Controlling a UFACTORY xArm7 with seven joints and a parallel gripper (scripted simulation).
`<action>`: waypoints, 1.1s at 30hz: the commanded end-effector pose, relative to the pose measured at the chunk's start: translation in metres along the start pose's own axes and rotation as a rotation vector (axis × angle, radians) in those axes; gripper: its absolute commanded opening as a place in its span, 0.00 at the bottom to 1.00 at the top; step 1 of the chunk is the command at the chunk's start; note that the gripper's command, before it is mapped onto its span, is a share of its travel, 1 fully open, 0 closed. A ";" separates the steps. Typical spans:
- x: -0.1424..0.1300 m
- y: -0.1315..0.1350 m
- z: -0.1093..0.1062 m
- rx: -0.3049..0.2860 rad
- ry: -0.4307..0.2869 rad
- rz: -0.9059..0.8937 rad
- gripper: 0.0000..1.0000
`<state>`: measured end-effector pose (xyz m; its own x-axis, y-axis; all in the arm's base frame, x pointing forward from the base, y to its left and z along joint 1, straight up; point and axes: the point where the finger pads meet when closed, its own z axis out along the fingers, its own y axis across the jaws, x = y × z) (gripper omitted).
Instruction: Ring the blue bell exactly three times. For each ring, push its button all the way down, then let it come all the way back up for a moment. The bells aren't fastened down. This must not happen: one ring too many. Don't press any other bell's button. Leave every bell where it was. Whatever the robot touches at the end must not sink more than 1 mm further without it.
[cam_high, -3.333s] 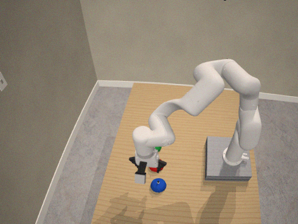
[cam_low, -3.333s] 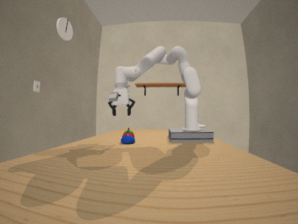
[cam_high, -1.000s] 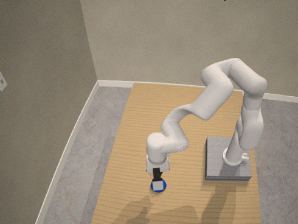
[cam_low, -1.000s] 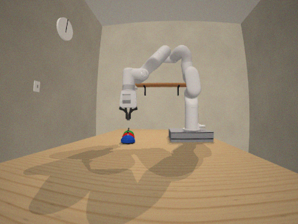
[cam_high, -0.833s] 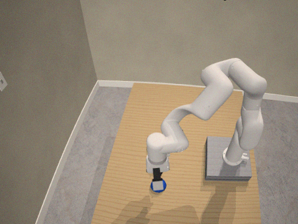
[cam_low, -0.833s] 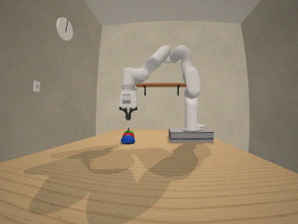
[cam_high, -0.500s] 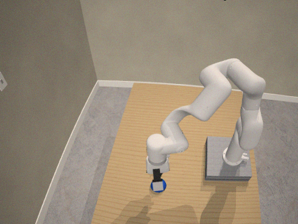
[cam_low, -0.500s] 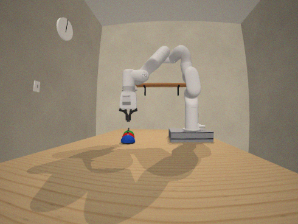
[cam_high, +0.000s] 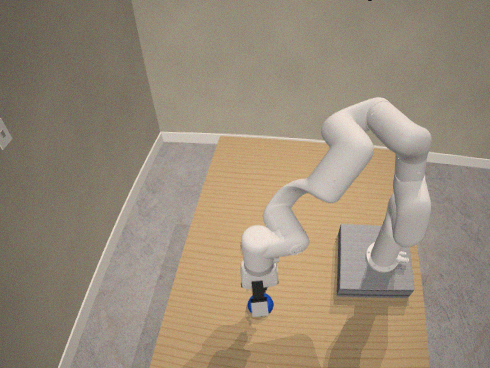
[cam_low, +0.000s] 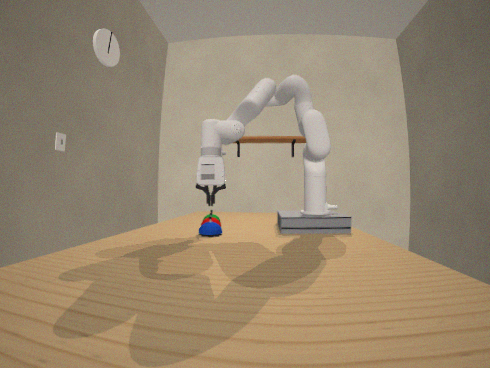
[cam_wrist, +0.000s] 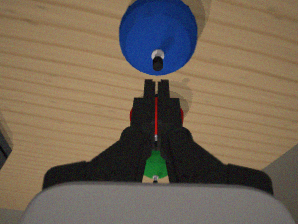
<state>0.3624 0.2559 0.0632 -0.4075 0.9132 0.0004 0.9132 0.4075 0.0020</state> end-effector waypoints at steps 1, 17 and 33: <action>0.000 0.002 0.007 -0.005 0.000 0.000 0.00; 0.000 0.002 0.026 -0.005 0.000 0.000 0.00; 0.000 0.002 0.029 -0.005 0.000 0.000 0.00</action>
<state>0.3633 0.2563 0.0326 -0.4073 0.9133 0.0000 0.9133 0.4073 0.0025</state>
